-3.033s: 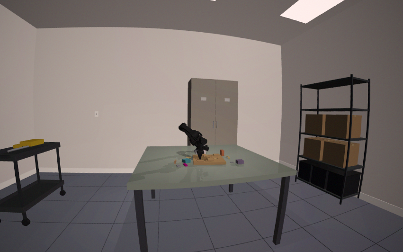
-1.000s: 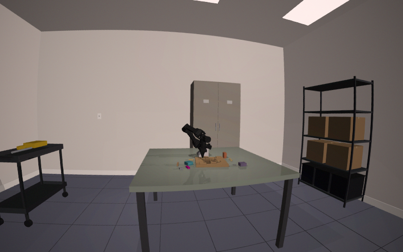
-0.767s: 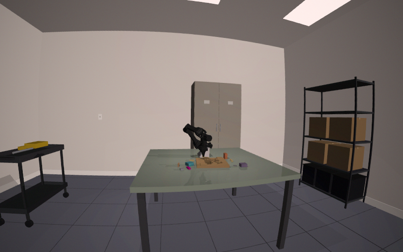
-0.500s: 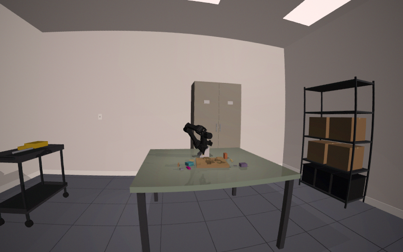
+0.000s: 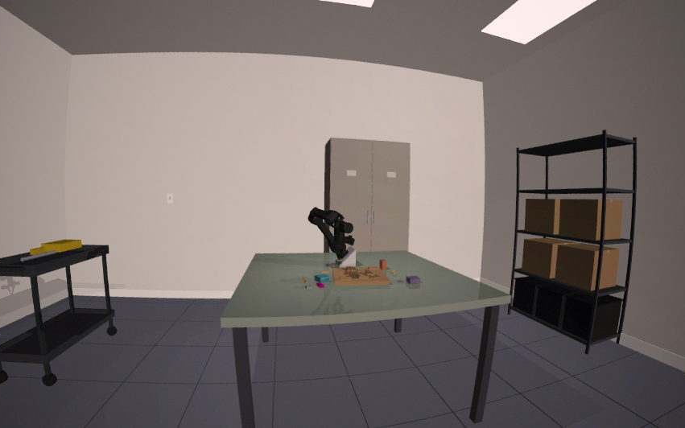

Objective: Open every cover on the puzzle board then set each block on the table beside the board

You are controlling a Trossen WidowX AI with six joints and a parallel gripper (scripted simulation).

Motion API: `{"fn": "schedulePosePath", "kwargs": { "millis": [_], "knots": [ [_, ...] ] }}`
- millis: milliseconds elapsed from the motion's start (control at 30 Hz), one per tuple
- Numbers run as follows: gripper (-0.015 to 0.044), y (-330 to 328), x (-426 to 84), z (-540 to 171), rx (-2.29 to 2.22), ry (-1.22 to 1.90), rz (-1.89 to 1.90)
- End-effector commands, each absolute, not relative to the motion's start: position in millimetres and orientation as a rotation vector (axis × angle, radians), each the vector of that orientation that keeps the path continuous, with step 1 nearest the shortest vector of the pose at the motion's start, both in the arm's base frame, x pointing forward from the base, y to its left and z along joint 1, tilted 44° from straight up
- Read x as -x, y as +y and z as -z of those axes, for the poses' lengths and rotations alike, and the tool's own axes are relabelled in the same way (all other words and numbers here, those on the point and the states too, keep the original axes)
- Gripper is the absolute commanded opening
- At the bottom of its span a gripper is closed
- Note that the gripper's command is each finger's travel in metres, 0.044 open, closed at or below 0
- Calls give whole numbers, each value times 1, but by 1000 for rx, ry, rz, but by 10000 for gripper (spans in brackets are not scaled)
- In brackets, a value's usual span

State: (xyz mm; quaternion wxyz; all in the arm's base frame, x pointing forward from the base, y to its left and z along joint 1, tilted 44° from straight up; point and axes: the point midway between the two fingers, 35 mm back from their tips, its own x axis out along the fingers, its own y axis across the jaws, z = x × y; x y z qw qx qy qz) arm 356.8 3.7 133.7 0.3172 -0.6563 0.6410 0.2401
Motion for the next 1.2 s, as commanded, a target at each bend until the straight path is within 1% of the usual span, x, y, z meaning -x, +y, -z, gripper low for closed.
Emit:
{"fn": "schedulePosePath", "kwargs": {
  "millis": [0,1000,1167],
  "knots": [
    [80,-5,-349,-142,1732,1692,-636],
    [80,-68,-267,-194,1736,1699,-633],
    [80,-71,-263,-194,1737,1699,-633]
  ]
}}
